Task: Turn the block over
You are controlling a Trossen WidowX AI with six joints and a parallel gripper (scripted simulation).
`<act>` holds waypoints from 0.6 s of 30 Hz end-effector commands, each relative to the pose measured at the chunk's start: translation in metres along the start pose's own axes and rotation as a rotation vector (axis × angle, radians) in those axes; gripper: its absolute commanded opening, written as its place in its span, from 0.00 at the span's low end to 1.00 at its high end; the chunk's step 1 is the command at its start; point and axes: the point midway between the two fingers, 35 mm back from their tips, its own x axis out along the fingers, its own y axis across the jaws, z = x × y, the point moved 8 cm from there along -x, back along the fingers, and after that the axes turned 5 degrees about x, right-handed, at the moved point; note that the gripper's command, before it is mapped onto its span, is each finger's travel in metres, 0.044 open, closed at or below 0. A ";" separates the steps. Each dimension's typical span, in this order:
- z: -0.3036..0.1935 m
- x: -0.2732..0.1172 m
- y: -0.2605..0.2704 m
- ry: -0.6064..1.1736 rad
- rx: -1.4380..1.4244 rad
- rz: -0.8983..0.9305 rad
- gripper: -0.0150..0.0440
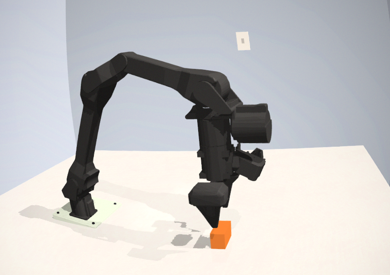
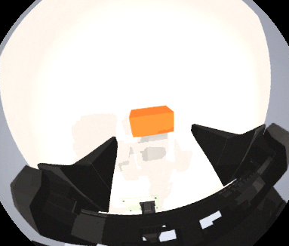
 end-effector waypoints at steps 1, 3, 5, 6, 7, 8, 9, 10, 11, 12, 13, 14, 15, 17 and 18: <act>0.000 0.010 -0.001 -0.002 0.005 -0.006 1.00; 0.000 0.011 -0.001 -0.002 0.005 -0.006 1.00; 0.000 0.014 -0.001 -0.002 0.005 -0.006 1.00; 0.000 0.015 -0.001 -0.002 0.005 -0.006 1.00; 0.000 0.017 -0.001 -0.002 0.005 -0.006 1.00; 0.000 0.019 -0.001 -0.002 0.005 -0.006 1.00; 0.000 0.020 -0.001 -0.002 0.005 -0.006 1.00; 0.000 0.022 -0.001 -0.002 0.005 -0.006 1.00; 0.000 0.023 -0.001 -0.002 0.005 -0.006 1.00; 0.000 0.025 -0.001 -0.002 0.005 -0.006 1.00; 0.000 0.027 -0.001 -0.002 0.005 -0.006 1.00; 0.000 0.028 -0.001 -0.002 0.005 -0.006 1.00; 0.000 0.030 -0.001 -0.002 0.005 -0.006 1.00; 0.000 0.033 -0.001 -0.002 0.005 -0.006 1.00; 0.000 0.035 -0.001 -0.002 0.005 -0.006 1.00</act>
